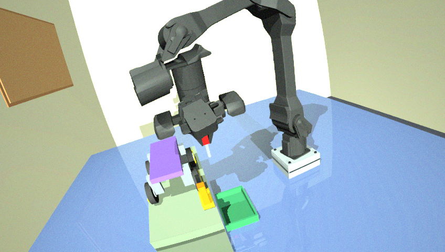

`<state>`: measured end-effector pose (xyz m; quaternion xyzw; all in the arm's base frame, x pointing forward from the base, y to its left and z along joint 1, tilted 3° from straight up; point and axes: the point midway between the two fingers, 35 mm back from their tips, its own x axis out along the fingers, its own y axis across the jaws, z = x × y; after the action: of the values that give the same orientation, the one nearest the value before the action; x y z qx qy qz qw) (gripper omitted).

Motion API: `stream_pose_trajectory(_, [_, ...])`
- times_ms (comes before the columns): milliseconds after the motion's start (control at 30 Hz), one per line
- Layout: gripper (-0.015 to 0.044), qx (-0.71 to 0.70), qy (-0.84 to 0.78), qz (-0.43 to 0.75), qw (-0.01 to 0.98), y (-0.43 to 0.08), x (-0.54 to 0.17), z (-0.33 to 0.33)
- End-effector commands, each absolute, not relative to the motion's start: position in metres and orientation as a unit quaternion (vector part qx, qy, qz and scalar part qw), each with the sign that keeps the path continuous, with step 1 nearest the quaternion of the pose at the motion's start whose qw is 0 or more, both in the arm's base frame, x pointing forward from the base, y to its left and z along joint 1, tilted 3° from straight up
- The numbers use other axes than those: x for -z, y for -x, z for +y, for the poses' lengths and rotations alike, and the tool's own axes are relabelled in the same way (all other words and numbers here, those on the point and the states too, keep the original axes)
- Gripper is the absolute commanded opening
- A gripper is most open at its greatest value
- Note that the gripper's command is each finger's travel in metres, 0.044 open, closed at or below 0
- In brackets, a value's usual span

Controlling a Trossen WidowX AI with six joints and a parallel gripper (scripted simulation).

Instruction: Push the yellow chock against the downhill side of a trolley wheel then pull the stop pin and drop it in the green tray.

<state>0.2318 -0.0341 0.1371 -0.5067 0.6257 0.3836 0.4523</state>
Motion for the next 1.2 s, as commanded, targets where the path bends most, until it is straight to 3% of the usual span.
stream_pose_trajectory(0, [0.0,-0.384,0.504,0.626,0.455,-0.234,-0.135,-0.019])
stream_pose_trajectory(700, [0.0,-0.388,0.504,0.623,0.456,-0.243,-0.123,0.046])
stream_pose_trajectory(1167, [0.0,-0.513,0.579,0.51,0.376,-0.242,-0.124,0.043])
